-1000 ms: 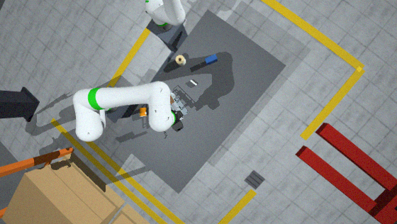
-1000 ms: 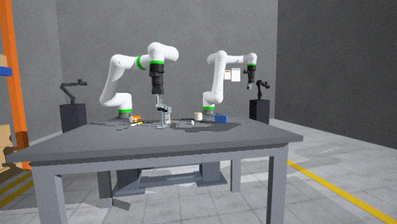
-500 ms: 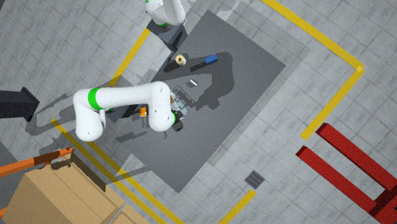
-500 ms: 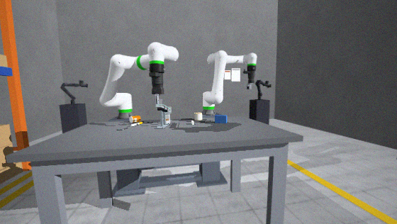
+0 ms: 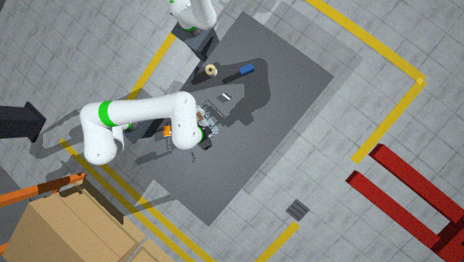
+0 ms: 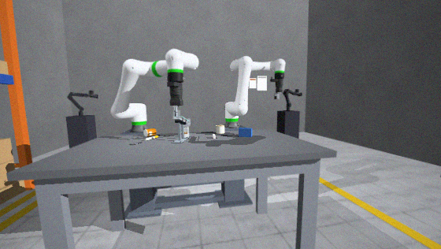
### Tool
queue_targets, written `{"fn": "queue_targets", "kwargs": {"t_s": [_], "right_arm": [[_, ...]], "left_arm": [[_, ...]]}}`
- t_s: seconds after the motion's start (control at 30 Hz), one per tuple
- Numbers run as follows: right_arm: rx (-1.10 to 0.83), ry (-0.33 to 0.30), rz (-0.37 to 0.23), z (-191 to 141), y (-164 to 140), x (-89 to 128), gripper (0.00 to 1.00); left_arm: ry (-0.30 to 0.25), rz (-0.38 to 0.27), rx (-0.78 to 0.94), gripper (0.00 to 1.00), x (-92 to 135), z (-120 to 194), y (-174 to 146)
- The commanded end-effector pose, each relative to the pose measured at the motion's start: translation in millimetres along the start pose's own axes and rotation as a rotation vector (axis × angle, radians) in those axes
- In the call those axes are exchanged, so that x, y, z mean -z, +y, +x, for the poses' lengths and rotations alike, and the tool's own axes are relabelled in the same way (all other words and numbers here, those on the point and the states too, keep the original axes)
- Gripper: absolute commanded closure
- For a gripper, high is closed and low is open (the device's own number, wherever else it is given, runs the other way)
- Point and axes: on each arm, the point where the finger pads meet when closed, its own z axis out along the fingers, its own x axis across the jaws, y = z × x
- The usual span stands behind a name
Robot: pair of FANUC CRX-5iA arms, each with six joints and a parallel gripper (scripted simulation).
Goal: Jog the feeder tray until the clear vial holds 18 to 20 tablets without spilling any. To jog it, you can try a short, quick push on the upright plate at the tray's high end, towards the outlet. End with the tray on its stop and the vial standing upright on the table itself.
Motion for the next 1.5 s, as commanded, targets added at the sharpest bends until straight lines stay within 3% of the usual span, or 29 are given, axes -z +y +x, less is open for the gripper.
{"fn": "queue_targets", "kwargs": {"t_s": [0.0, 0.17, 0.3, 0.6, 1.23, 1.47], "right_arm": [[0.000, -0.003, 0.003, 0, 2, 1, 1.00], [0.000, -0.003, 0.003, 0, 3, 1, 1.00], [0.000, -0.003, 0.003, 0, -21, 7, 1.00], [0.000, -0.003, 0.003, 0, -21, 7, 1.00], [0.000, -0.003, 0.003, 0, 3, 1, 1.00], [0.000, -0.003, 0.003, 0, -21, 7, 1.00]], "left_arm": [[0.000, -0.003, 0.000, 0.00, 1, 0, 0], [0.000, -0.003, 0.000, 0.00, 1, 0, 0], [0.000, -0.003, 0.000, 0.00, 1, 0, 0], [0.000, -0.003, 0.000, 0.00, 1, 0, 0], [0.000, -0.003, 0.000, 0.00, 1, 0, 0], [0.000, -0.003, 0.000, 0.00, 1, 0, 0]]}}
